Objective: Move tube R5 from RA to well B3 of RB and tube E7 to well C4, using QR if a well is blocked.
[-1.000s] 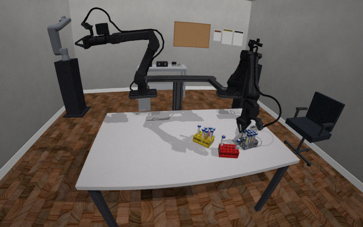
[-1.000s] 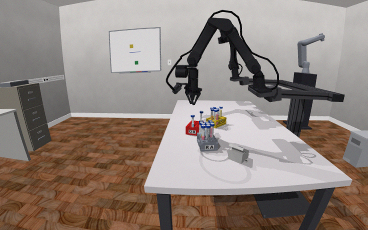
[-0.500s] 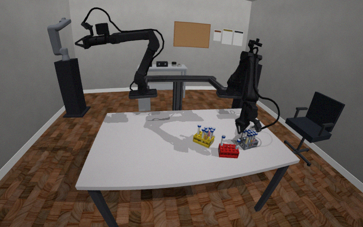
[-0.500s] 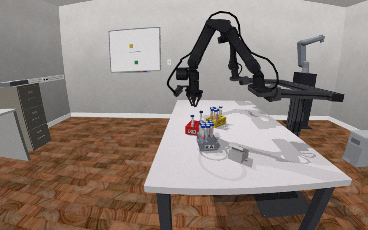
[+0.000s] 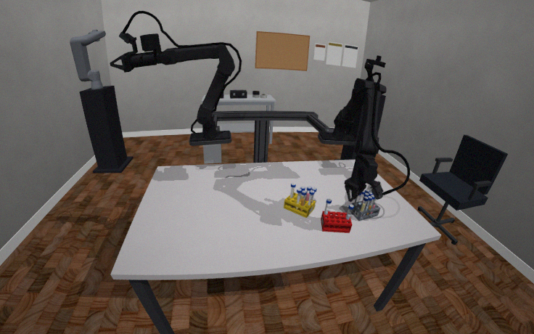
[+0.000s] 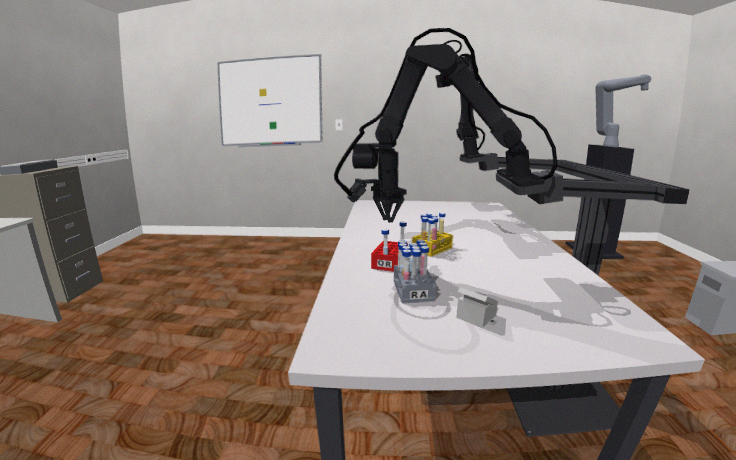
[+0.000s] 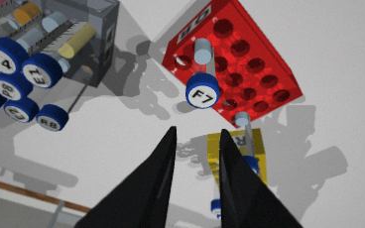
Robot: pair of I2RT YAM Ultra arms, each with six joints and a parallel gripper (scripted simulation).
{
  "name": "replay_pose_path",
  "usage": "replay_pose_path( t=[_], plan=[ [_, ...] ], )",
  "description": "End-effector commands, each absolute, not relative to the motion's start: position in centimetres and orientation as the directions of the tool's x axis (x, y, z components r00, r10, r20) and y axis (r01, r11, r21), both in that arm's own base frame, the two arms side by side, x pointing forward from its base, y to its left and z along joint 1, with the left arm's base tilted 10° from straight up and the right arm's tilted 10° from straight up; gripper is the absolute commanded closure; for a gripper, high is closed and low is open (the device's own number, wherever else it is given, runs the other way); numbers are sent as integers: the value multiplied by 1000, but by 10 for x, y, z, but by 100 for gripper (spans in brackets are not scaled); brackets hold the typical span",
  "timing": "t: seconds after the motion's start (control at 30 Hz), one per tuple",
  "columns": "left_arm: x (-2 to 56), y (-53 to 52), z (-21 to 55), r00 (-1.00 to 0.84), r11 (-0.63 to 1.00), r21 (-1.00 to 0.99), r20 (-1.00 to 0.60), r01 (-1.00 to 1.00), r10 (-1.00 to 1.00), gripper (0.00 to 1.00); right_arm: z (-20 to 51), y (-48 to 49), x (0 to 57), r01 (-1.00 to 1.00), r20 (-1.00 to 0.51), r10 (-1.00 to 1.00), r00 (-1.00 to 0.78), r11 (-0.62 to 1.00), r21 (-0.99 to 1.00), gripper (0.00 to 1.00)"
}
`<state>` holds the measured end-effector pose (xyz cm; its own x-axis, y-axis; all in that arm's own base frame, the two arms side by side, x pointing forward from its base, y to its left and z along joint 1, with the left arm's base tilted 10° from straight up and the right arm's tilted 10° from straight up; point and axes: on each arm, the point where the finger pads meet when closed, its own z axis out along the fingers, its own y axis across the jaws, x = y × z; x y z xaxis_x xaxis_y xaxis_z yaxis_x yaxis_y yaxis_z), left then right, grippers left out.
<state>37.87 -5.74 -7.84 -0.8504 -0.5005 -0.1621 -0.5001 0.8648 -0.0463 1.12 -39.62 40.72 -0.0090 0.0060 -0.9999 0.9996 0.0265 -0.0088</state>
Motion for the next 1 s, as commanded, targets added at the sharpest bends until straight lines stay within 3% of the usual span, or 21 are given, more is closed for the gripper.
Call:
replay_pose_path(
  t=[0.0,0.97],
  plan=[
    [395,-56,-80,-843,864,-66,-193,-499,-502,70,432,-385,3,1000,-999,-44,0,4,0,100],
    [383,-53,-101,-848,864,-51,-172,-501,-502,70,432,-385,3,1000,-999,-44,0,4,0,100]
  ],
)
